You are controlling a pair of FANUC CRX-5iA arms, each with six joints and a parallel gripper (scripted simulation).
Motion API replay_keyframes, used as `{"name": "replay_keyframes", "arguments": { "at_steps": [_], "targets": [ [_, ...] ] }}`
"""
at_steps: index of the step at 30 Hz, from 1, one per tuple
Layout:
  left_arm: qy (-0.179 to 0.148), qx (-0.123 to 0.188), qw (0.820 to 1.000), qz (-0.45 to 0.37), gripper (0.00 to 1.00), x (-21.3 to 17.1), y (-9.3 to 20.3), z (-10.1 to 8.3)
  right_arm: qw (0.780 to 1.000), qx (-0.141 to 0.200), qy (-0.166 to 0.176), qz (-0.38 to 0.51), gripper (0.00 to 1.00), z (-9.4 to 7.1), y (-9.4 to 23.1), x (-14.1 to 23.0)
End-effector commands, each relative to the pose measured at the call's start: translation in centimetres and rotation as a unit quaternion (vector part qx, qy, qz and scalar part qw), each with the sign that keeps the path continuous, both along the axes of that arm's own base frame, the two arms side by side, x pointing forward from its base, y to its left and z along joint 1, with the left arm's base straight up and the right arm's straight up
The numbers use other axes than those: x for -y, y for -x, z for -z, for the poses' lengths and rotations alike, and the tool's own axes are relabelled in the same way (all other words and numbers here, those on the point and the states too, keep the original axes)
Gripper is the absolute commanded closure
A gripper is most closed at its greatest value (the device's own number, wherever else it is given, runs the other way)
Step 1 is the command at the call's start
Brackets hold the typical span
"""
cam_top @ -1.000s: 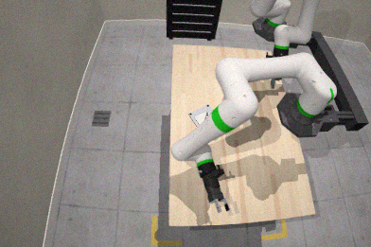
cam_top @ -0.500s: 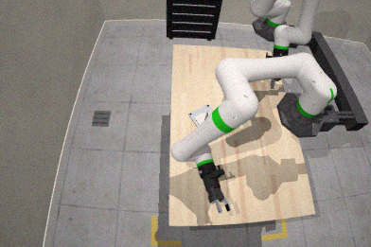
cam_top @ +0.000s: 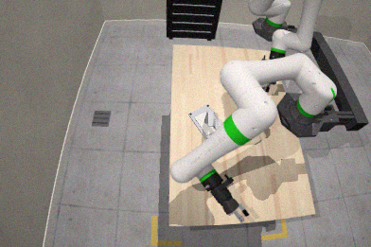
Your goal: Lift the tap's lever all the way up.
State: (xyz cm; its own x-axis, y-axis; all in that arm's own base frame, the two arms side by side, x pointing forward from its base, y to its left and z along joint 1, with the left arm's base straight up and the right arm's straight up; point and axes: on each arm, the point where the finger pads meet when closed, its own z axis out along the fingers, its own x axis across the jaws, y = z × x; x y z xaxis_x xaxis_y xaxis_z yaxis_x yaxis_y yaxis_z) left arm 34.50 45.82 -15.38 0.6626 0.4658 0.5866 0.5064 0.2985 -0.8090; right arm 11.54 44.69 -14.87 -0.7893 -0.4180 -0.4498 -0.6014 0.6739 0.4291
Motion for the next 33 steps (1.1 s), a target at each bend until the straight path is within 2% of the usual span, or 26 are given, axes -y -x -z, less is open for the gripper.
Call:
{"name": "replay_keyframes", "arguments": {
  "at_steps": [1,5,10,12,14,20,27,29,30,31,33],
  "targets": [
    [0.031,0.057,0.99,-0.123,0.0,-2.2,5.6,-3.5,0.998,-0.01,-0.013,0.065,0.0,0.2,-1.5,-0.8],
    [0.048,0.1,0.973,-0.203,0.0,-3.1,9.3,-5.9,0.992,-0.025,-0.028,0.124,0.0,0.3,-2.9,-1.4],
    [0.068,0.16,0.939,-0.299,0.0,-3.6,13.5,-8.9,0.978,-0.043,-0.048,0.2,0.0,0.6,-4.8,-1.9],
    [0.068,0.16,0.939,-0.299,0.0,-3.6,13.5,-8.9,0.978,-0.043,-0.048,0.2,0.0,0.6,-4.8,-1.9],
    [0.079,0.206,0.906,-0.362,0.0,-3.7,16.3,-11.3,0.964,-0.056,-0.062,0.254,0.0,0.9,-6.1,-2.2],
    [0.092,0.282,0.843,-0.448,0.0,-3.7,20.0,-15.2,0.933,-0.077,-0.086,0.34,0.0,1.4,-8.2,-2.6],
    [0.097,0.378,0.754,-0.529,0.0,-3.5,23.9,-20.5,0.882,-0.102,-0.114,0.446,0.0,2.2,-10.7,-2.8],
    [0.097,0.378,0.754,-0.529,0.0,-3.5,23.9,-20.5,0.882,-0.102,-0.114,0.446,0.0,2.2,-10.7,-2.8],
    [0.096,0.403,0.728,-0.545,0.0,-3.4,24.7,-22.0,0.856,-0.112,-0.126,0.489,0.0,2.5,-11.7,-2.8],
    [0.095,0.428,0.703,-0.56,0.0,-3.3,25.6,-23.5,0.849,-0.114,-0.129,0.5,0.0,2.6,-12.0,-2.8],
    [0.092,0.453,0.678,-0.572,0.0,-3.3,26.4,-25.1,0.832,-0.12,-0.136,0.524,0.0,2.9,-12.5,-2.9]
  ]
}}
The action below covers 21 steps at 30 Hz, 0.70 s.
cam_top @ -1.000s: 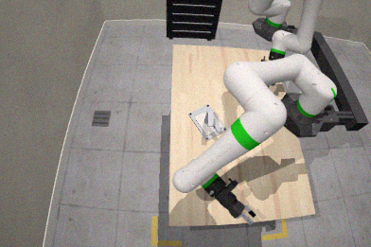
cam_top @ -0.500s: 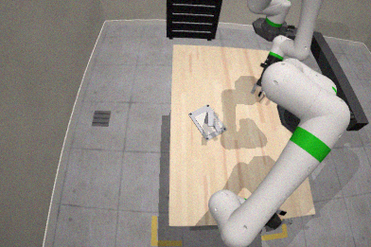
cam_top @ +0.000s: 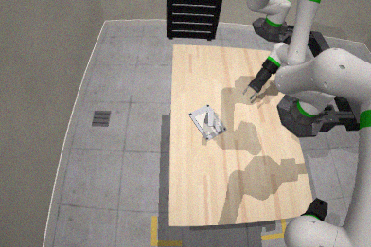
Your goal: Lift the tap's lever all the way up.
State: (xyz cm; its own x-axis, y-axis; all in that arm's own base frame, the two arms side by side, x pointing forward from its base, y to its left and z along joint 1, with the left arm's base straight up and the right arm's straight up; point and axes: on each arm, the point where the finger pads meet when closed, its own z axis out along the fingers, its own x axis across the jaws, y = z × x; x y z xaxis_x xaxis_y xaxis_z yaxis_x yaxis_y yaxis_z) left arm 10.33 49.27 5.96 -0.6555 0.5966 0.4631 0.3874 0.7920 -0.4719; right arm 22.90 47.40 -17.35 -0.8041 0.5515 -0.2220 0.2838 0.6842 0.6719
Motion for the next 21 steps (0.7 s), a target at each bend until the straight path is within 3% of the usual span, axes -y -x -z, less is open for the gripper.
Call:
{"name": "replay_keyframes", "arguments": {
  "at_steps": [1,11,13,14,17,21],
  "targets": [
    [-0.018,0.086,0.993,-0.078,0.0,0.2,2.6,-4.6,0.997,-0.017,-0.013,0.079,0.0,0.5,-1.5,-0.2],
    [-0.087,0.22,0.951,-0.2,0.0,0.8,6.8,-14.3,0.962,-0.059,-0.061,0.258,0.0,2.1,-4.7,-0.2],
    [-0.087,0.22,0.951,-0.2,0.0,0.8,6.8,-14.3,0.962,-0.059,-0.061,0.258,0.0,2.1,-4.7,-0.2],
    [-0.098,0.234,0.944,-0.212,0.0,0.9,7.2,-15.5,0.945,-0.072,-0.076,0.31,0.0,2.6,-5.5,-0.2],
    [-0.125,0.269,0.925,-0.238,0.0,1.2,8.3,-18.6,0.928,-0.082,-0.087,0.353,0.0,3.1,-6.1,-0.3],
    [-0.151,0.297,0.907,-0.259,0.0,1.5,9.2,-21.4,0.894,-0.1,-0.106,0.424,0.0,3.8,-7.2,-0.5]
  ]
}}
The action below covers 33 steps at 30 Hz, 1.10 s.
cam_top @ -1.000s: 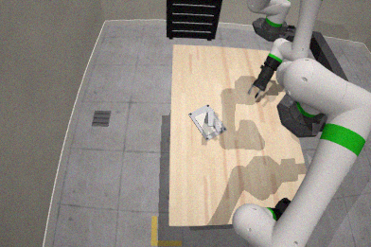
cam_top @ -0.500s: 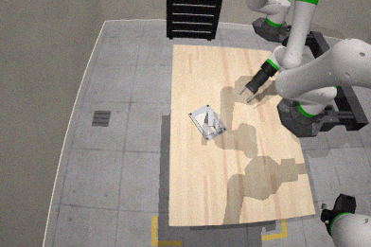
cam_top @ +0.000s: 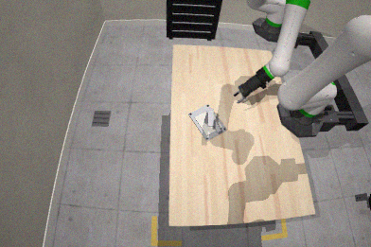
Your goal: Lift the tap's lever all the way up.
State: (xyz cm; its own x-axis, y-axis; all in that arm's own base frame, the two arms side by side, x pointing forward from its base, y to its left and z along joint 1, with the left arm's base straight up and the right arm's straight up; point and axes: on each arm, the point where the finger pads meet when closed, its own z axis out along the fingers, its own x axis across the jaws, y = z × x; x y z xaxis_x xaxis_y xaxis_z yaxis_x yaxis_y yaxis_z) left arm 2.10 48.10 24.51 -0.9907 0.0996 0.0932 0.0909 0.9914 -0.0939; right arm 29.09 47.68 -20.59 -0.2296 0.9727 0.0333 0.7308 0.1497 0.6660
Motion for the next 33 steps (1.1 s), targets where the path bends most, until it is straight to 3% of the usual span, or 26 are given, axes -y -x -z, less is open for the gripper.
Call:
{"name": "replay_keyframes", "arguments": {
  "at_steps": [1,7,9,10,17,24,26,27,33],
  "targets": [
    [-0.033,0.039,0.998,-0.031,0.0,0.4,1.1,-3.3,0.995,-0.025,-0.017,0.09,0.0,0.8,-1.2,-0.3],
    [-0.044,0.049,0.997,-0.041,0.0,0.6,1.5,-4.4,0.976,-0.056,-0.05,0.207,0.0,1.8,-2.7,-0.9],
    [-0.044,0.049,0.997,-0.041,0.0,0.6,1.5,-4.4,0.976,-0.056,-0.05,0.207,0.0,1.8,-2.7,-0.9],
    [-0.044,0.049,0.997,-0.041,0.0,0.6,1.5,-4.5,0.96,-0.071,-0.065,0.263,0.0,2.3,-3.4,-1.3],
    [-0.044,0.049,0.997,-0.041,0.0,0.6,1.5,-4.5,0.911,-0.108,-0.101,0.384,0.0,3.2,-5.0,-2.6],
    [-0.044,0.049,0.997,-0.041,0.0,0.6,1.5,-4.5,0.838,-0.15,-0.138,0.506,0.0,3.8,-7.1,-4.5],
    [-0.044,0.049,0.997,-0.041,0.0,0.6,1.5,-4.5,0.838,-0.15,-0.138,0.506,0.0,3.8,-7.1,-4.5],
    [-0.044,0.049,0.997,-0.041,0.0,0.6,1.5,-4.5,0.803,-0.168,-0.152,0.551,0.0,3.9,-8.1,-5.5],
    [-0.044,0.049,0.997,-0.041,0.0,0.6,1.5,-4.5,0.723,-0.204,-0.179,0.635,0.0,3.7,-10.4,-7.6]
  ]
}}
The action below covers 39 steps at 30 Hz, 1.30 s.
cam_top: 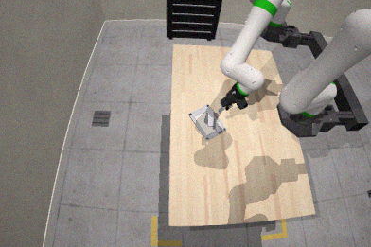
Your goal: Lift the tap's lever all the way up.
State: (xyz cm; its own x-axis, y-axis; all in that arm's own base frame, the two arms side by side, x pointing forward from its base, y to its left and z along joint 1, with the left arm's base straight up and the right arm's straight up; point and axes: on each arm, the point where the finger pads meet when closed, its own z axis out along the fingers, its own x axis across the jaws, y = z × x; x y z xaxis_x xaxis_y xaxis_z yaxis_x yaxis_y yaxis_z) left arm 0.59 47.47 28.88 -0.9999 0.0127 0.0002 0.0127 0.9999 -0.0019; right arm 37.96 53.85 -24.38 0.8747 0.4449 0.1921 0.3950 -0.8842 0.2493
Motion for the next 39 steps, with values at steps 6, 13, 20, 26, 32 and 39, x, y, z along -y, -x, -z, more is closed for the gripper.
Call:
{"name": "replay_keyframes", "arguments": {
  "at_steps": [6,13,20,26,32,39],
  "targets": [
    [-0.001,0.0,1.0,0.0,0.0,0.0,0.0,-0.1,0.977,-0.079,-0.07,0.186,0.0,-0.9,-4.7,-3.8],
    [-0.001,0.0,1.0,0.0,0.0,0.0,0.0,-0.1,0.954,-0.111,-0.103,0.258,0.0,-1.9,-7.3,-5.4],
    [-0.001,0.0,1.0,0.0,0.0,0.0,0.0,-0.1,0.95,-0.117,-0.109,0.269,1.0,-2.0,-7.7,-5.7],
    [-0.001,0.0,1.0,0.0,0.0,0.0,0.0,-0.1,0.95,-0.117,-0.109,0.269,1.0,-2.0,-7.7,-5.7],
    [-0.001,0.0,1.0,0.0,0.0,0.0,0.0,-0.1,0.95,-0.117,-0.109,0.269,1.0,-2.0,-7.7,-5.7],
    [-0.001,0.0,1.0,0.0,0.0,0.0,0.0,-0.1,0.95,-0.117,-0.109,0.269,1.0,-2.0,-7.7,-5.7]
  ]
}}
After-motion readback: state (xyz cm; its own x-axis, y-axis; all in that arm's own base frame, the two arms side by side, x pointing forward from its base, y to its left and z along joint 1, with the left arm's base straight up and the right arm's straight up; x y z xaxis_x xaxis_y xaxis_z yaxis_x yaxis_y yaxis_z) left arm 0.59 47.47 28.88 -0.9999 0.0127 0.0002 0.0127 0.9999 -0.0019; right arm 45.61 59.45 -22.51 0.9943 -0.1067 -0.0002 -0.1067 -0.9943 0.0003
